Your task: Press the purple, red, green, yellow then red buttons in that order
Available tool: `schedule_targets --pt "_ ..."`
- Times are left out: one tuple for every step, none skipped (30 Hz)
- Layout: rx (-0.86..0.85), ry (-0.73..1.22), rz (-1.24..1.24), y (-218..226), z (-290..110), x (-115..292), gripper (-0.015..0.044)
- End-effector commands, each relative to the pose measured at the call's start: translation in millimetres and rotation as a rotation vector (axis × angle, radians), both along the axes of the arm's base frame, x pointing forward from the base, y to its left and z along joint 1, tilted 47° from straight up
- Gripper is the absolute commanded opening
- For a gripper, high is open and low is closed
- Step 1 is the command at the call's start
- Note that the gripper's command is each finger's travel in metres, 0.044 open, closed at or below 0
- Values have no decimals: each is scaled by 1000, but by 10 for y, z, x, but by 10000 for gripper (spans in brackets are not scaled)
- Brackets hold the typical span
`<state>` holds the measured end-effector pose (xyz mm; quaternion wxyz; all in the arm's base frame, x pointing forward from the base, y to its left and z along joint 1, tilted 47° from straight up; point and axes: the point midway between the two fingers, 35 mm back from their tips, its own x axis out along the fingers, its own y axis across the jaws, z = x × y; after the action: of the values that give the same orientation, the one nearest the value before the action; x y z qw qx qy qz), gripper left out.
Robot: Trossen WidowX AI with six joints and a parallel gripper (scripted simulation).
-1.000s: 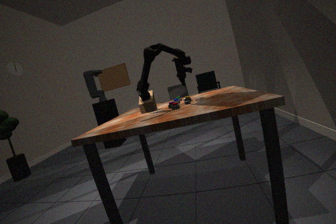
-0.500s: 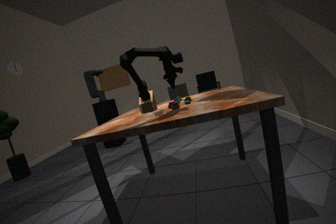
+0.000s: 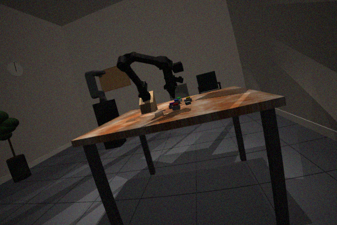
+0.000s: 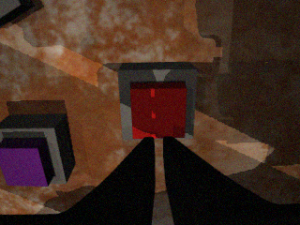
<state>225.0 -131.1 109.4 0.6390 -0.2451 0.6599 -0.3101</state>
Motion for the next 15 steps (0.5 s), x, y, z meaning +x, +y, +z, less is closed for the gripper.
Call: schedule_targets --pt "-9 -1 6 -76 -56 -13 20" --pt "-8 -1 6 -78 -58 -13 20" --pt "-8 -1 6 -84 -64 -13 20" --pt "-8 -2 6 -93 -73 -13 20" --pt "-8 -2 6 -105 -85 -13 20" --pt "-8 -2 6 -117 -96 -13 20" --pt "-8 -2 6 -129 -108 -14 20" --pt "-8 -2 6 -140 -119 -14 20" --pt "-8 -2 6 -152 -130 -14 20" --pt "-8 -2 6 -164 -141 -15 20" --pt "-8 -2 6 -176 -153 -16 20" --pt "-8 -2 6 -188 -164 -17 20" --pt "-8 -2 6 -200 -175 -18 20" --pt "-8 -2 6 -211 -186 -19 20" --pt "-8 -2 6 -223 -196 -20 20"
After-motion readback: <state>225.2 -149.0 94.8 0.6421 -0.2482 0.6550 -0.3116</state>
